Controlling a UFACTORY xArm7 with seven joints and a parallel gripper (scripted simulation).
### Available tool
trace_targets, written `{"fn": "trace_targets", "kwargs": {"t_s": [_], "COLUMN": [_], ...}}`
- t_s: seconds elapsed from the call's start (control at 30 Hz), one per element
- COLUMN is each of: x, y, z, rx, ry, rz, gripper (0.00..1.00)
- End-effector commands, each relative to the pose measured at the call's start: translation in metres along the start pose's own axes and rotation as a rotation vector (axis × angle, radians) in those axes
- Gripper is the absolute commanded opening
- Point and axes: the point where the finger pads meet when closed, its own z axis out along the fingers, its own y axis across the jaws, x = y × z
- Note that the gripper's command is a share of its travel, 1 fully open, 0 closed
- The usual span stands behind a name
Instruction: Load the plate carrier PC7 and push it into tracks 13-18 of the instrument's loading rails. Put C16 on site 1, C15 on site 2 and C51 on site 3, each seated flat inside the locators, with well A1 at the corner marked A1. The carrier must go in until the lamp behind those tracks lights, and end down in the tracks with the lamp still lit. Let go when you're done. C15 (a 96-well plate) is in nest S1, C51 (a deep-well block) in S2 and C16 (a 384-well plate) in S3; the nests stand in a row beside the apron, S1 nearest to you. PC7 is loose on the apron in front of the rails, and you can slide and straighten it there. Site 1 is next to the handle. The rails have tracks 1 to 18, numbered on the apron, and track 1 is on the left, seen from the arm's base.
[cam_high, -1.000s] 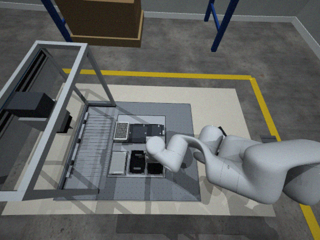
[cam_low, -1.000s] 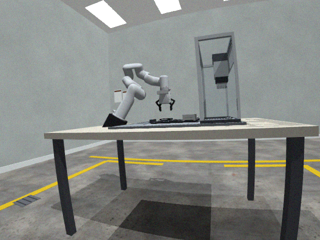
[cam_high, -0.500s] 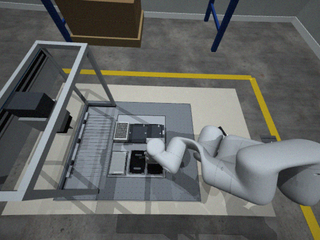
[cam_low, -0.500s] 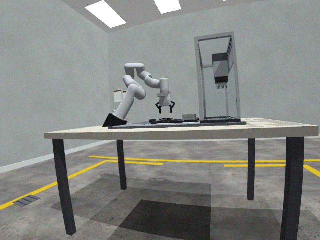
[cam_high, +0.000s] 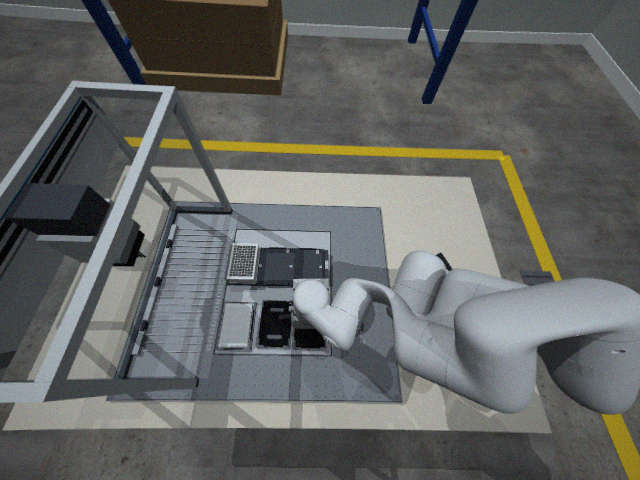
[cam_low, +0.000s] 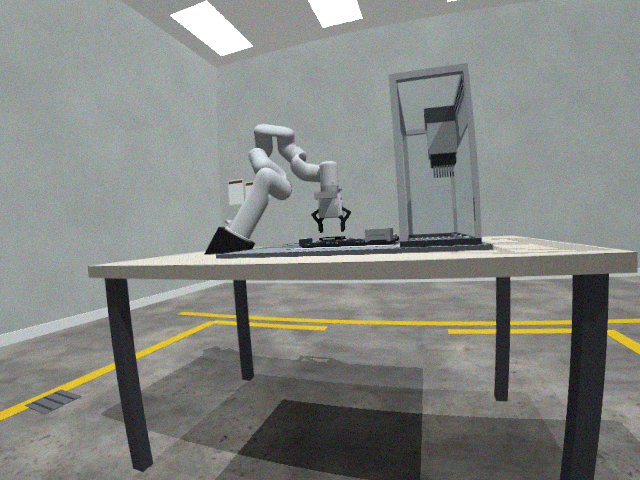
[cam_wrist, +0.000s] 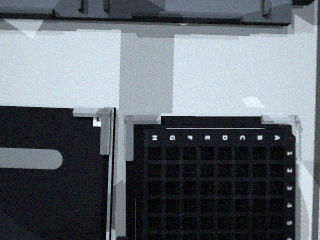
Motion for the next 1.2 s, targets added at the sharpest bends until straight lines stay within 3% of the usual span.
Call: {"fn": "trace_targets", "kwargs": {"t_s": [0.0,0.53,1.17], "x": [0.0,0.0,0.0], "y": [-0.002,-0.002,-0.002], "z": [0.006,0.006,0.017], "rx": [0.003,0.003,0.003], "ry": [-0.001,-0.001,-0.001], "rz": [-0.001,-0.001,0.0], "gripper": [1.0,1.0,1.0]}}
